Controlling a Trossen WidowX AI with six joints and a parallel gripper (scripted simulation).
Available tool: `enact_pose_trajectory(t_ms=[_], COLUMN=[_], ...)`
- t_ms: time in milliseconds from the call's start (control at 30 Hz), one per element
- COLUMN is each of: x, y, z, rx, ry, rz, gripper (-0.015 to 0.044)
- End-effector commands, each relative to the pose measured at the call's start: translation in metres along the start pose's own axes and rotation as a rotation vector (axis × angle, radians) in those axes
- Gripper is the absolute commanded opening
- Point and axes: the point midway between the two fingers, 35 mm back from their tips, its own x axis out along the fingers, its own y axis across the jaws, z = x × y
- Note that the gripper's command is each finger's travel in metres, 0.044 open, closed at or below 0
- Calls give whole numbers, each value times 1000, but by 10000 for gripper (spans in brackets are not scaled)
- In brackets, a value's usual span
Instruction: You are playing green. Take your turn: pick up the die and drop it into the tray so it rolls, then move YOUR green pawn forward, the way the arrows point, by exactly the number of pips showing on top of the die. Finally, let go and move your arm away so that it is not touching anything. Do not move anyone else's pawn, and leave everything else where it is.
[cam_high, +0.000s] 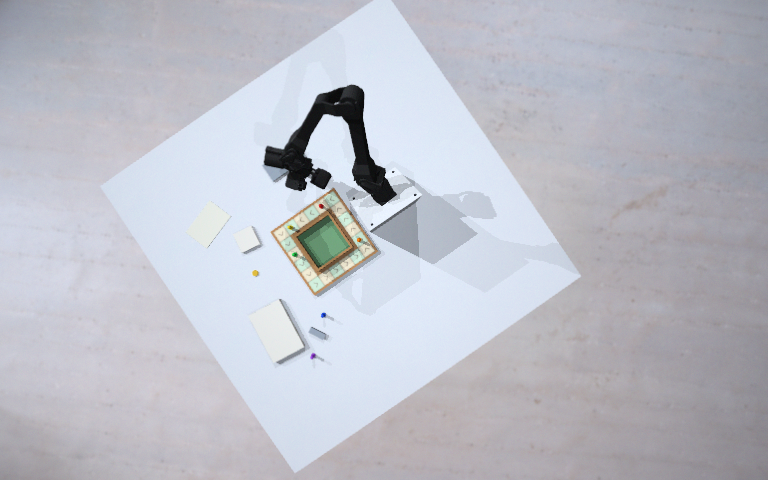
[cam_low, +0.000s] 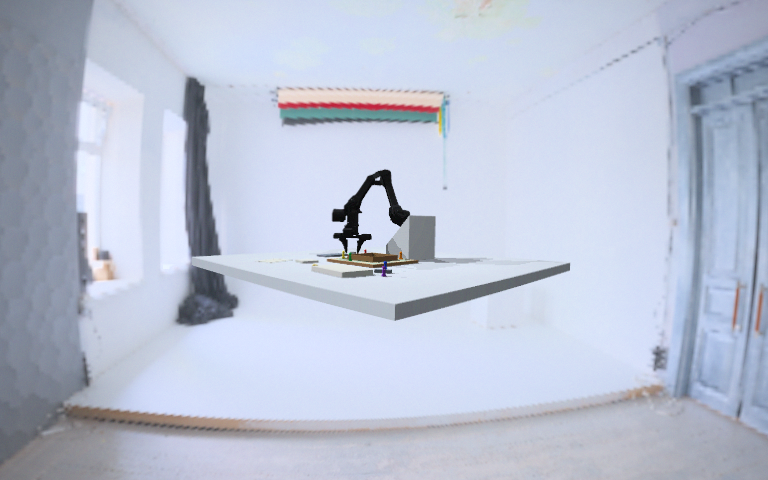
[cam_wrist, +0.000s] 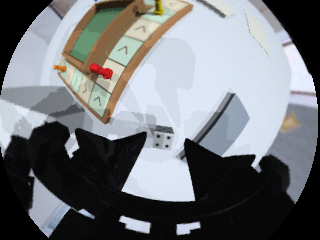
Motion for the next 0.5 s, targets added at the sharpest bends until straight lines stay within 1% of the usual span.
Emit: enact_pose_trajectory(t_ms=[0,167,467], x=[6,6,6], y=[4,4,4], z=[0,0,0], rx=[-11,-11,-11], ry=[1,1,1], rz=[10,10,10], gripper=[275,144,84])
